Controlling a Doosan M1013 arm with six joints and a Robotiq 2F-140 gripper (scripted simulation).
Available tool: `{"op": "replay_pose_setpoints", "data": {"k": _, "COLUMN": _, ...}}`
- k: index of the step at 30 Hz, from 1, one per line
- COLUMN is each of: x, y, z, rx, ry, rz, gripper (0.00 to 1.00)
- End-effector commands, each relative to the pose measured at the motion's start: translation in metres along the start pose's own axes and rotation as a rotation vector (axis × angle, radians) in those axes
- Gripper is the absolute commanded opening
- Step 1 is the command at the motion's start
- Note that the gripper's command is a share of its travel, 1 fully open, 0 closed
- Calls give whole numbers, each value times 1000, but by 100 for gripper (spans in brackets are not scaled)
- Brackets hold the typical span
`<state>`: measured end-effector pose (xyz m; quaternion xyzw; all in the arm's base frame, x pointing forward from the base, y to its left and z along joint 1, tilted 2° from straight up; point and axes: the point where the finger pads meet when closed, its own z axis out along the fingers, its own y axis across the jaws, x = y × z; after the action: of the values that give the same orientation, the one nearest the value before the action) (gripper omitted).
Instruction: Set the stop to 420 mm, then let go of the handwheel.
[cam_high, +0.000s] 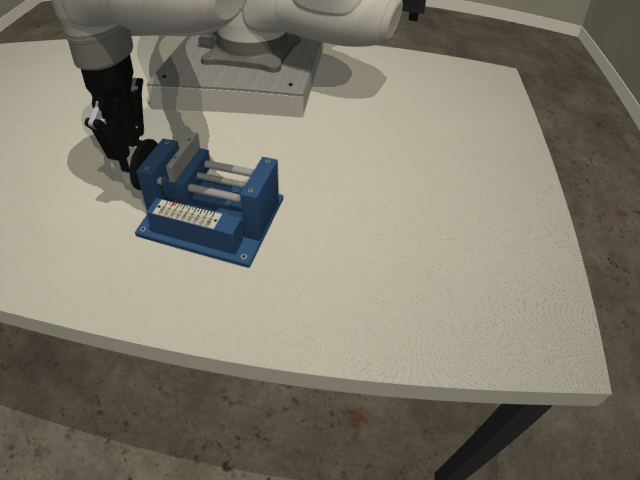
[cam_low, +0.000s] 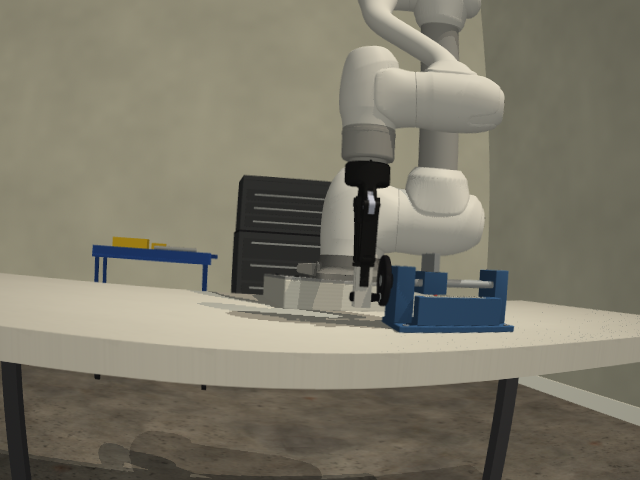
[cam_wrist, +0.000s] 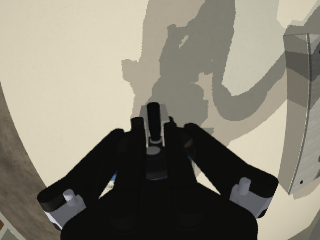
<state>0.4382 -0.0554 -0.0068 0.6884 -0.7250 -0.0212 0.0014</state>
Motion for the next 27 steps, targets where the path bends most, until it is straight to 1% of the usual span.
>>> {"op": "replay_pose_setpoints", "data": {"k": 1, "x": 0, "y": -14, "z": -1, "rx": 6, "ry": 4, "rz": -5, "gripper": 4}}
{"op": "replay_pose_setpoints", "data": {"k": 5, "x": 0, "y": -23, "z": -6, "rx": 6, "ry": 4, "rz": -5, "gripper": 4}}
{"op": "replay_pose_setpoints", "data": {"k": 7, "x": 0, "y": -23, "z": -6, "rx": 6, "ry": 4, "rz": -5, "gripper": 4}}
{"op": "replay_pose_setpoints", "data": {"k": 13, "x": 0, "y": -32, "z": -20, "rx": 6, "ry": 4, "rz": -5, "gripper": 4}}
{"op": "replay_pose_setpoints", "data": {"k": 22, "x": 0, "y": -31, "z": -38, "rx": 6, "ry": 4, "rz": -5, "gripper": 4}}
{"op": "replay_pose_setpoints", "data": {"k": 27, "x": 0, "y": -29, "z": -43, "rx": 6, "ry": 4, "rz": -5, "gripper": 4}}
